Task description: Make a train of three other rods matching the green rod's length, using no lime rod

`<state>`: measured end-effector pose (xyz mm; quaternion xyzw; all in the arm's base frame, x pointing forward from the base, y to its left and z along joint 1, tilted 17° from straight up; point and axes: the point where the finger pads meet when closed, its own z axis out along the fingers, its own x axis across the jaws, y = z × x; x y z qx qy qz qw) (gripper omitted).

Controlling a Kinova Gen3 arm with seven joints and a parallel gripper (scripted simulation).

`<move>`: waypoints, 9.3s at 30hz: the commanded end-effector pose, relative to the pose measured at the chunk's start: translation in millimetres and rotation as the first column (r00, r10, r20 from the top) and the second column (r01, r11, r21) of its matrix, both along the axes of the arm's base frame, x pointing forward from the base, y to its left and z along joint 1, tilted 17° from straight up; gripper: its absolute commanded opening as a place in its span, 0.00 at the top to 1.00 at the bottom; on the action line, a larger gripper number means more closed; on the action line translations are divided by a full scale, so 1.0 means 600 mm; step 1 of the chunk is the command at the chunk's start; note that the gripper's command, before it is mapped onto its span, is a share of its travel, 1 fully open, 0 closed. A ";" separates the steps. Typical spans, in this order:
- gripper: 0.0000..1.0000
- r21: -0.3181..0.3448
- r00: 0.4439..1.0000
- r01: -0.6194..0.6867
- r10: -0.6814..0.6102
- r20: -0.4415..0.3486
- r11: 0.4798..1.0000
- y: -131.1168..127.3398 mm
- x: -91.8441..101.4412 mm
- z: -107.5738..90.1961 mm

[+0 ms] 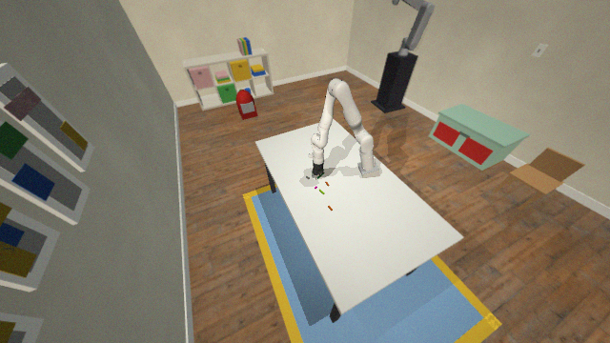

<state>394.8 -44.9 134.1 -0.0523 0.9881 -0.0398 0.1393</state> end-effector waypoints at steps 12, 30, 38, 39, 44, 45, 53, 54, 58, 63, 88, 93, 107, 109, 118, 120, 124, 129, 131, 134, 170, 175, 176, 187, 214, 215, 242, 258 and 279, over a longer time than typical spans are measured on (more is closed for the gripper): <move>0.00 -0.046 0.985 -0.172 0.171 -0.026 0.984 0.022 0.003 -0.003; 0.00 -0.171 0.616 -0.787 0.765 -0.189 0.592 0.124 0.007 -0.016; 0.00 -0.187 0.310 -0.946 0.909 -0.279 0.265 0.176 0.003 -0.021; 0.00 -0.187 0.255 -0.961 0.921 -0.294 0.206 0.185 0.002 -0.021; 0.00 -0.177 -0.013 -0.981 0.932 -0.363 -0.082 0.227 -0.004 -0.024; 0.00 -0.173 -0.062 -0.975 0.925 -0.375 -0.136 0.235 -0.005 -0.025; 0.00 -0.146 -0.313 -0.900 0.843 -0.437 -0.410 0.277 -0.015 -0.027; 0.00 -0.141 -0.346 -0.884 0.826 -0.445 -0.446 0.283 -0.016 -0.027; 0.00 -0.122 -0.451 -0.817 0.758 -0.471 -0.563 0.302 -0.022 -0.028; 0.00 -0.105 -0.530 -0.751 0.691 -0.491 -0.651 0.318 -0.027 -0.028; 0.00 -0.095 -0.572 -0.709 0.649 -0.502 -0.699 0.327 -0.030 -0.028; 0.00 -0.095 -0.572 -0.709 0.649 -0.502 -0.699 0.327 -0.030 -0.028; 0.00 -0.095 -0.572 -0.709 0.649 -0.502 -0.699 0.327 -0.030 -0.028; 0.00 -0.095 -0.572 -0.709 0.649 -0.502 -0.699 0.327 -0.030 -0.028; 0.00 -0.095 -0.572 -0.709 0.649 -0.502 -0.699 0.327 -0.030 -0.028; 0.00 -0.095 -0.572 -0.709 0.649 -0.502 -0.699 0.327 -0.030 -0.028; 0.00 -0.095 -0.572 -0.709 0.649 -0.502 -0.699 0.327 -0.030 -0.028; 0.00 -0.095 -0.572 -0.709 0.649 -0.502 -0.699 0.327 -0.030 -0.028; 0.00 -0.095 -0.572 -0.709 0.649 -0.502 -0.699 0.327 -0.030 -0.028; 0.00 -0.095 -0.572 -0.709 0.649 -0.502 -0.699 0.327 -0.030 -0.028; 0.00 -0.095 -0.572 -0.709 0.649 -0.502 -0.699 0.327 -0.030 -0.028; 0.00 -0.094 -0.573 -0.710 0.649 -0.501 -0.698 0.324 -0.029 -0.028; 0.00 -0.093 -0.573 -0.710 0.649 -0.500 -0.698 0.322 -0.028 -0.028; 0.00 -0.082 -0.576 -0.717 0.655 -0.490 -0.692 0.274 -0.016 -0.027; 0.00 -0.098 -0.546 -0.751 0.697 -0.465 -0.654 -0.051 -0.006 -0.001; 0.00 -0.100 -0.543 -0.752 0.697 -0.467 -0.652 -0.063 -0.008 0.001; 0.46 -0.114 -0.519 -0.759 0.701 -0.489 -0.641 -0.159 -0.033 0.013; 0.46 -0.114 -0.519 -0.759 0.701 -0.489 -0.641 -0.159 -0.033 0.013; 0.46 -0.114 -0.519 -0.759 0.701 -0.489 -0.641 -0.159 -0.033 0.013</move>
